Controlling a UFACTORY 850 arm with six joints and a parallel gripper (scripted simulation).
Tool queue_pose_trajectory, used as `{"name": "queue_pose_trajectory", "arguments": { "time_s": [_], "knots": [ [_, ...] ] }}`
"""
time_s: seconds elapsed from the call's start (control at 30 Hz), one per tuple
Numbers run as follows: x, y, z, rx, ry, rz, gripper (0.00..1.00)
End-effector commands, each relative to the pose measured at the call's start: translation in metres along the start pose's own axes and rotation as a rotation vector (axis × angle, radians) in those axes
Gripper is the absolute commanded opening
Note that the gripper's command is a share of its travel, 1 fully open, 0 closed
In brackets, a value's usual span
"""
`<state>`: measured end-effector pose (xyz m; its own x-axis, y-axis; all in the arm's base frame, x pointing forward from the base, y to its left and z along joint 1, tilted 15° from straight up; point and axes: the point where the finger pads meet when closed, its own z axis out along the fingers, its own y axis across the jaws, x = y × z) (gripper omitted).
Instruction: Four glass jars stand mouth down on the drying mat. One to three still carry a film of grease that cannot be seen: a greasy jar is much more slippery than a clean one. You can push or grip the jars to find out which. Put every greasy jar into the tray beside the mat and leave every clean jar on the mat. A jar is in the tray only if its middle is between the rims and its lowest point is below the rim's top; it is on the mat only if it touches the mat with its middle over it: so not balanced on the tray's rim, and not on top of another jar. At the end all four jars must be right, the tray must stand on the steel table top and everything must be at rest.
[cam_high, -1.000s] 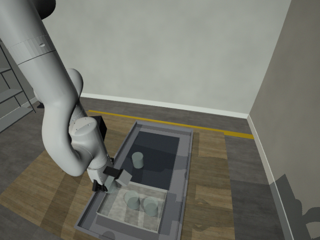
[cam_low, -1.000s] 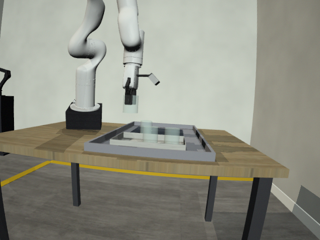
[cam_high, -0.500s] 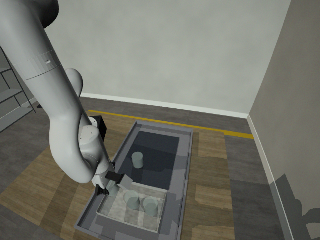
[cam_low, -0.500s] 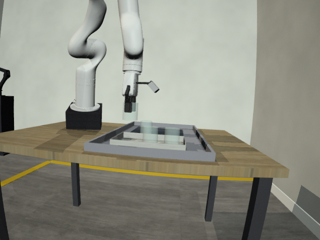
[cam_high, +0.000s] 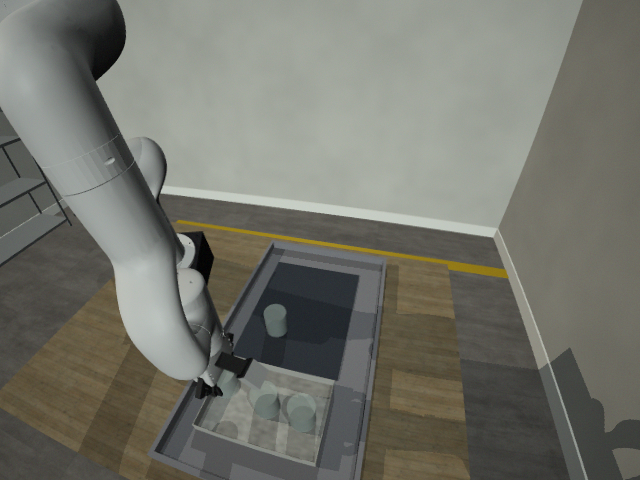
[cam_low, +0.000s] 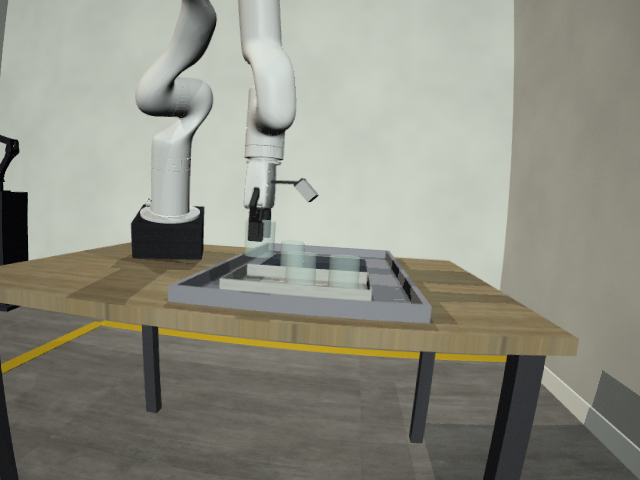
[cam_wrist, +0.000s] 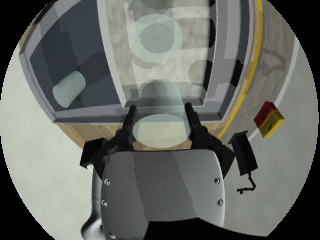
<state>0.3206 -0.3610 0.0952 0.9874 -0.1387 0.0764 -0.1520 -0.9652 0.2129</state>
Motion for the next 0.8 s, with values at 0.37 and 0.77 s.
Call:
{"name": "queue_pose_trajectory", "arguments": {
  "time_s": [0.37, 0.77],
  "knots": [
    [0.001, 0.002, 0.035, -0.024, 0.011, 0.001, 0.00],
    [0.001, 0.002, 0.041, -0.024, 0.011, 0.001, 0.00]
  ]
}}
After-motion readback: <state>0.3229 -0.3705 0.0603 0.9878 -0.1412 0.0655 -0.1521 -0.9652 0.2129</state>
